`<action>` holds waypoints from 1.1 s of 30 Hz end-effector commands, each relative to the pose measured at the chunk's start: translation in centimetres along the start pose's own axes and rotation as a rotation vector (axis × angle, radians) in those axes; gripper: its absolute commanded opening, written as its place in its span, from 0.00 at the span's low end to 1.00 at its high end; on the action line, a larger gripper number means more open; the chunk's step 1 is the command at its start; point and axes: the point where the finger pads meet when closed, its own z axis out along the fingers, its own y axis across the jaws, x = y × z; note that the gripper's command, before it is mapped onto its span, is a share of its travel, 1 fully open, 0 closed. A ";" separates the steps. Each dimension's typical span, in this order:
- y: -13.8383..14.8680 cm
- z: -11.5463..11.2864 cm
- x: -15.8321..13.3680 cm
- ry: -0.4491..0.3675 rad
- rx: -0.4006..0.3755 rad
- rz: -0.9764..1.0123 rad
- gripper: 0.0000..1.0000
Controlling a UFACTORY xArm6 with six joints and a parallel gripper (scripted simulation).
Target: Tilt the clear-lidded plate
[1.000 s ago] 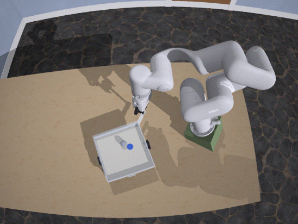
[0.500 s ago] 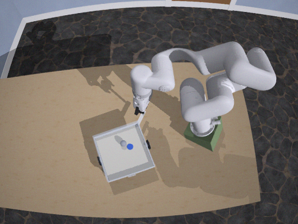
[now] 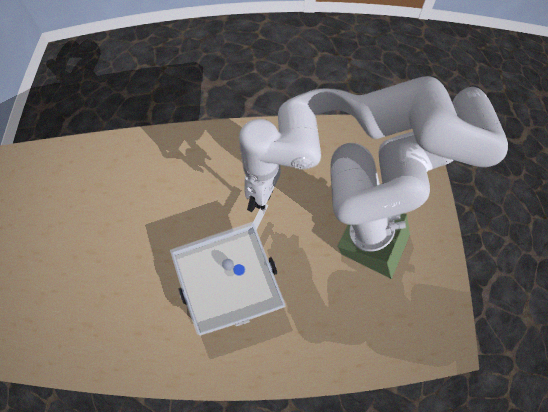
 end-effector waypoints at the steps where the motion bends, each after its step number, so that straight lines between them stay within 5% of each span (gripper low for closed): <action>1: 0.0 0.0 0.1 0.003 0.002 0.001 0.00; 33: 0.0 -0.1 0.1 0.003 0.002 0.001 0.00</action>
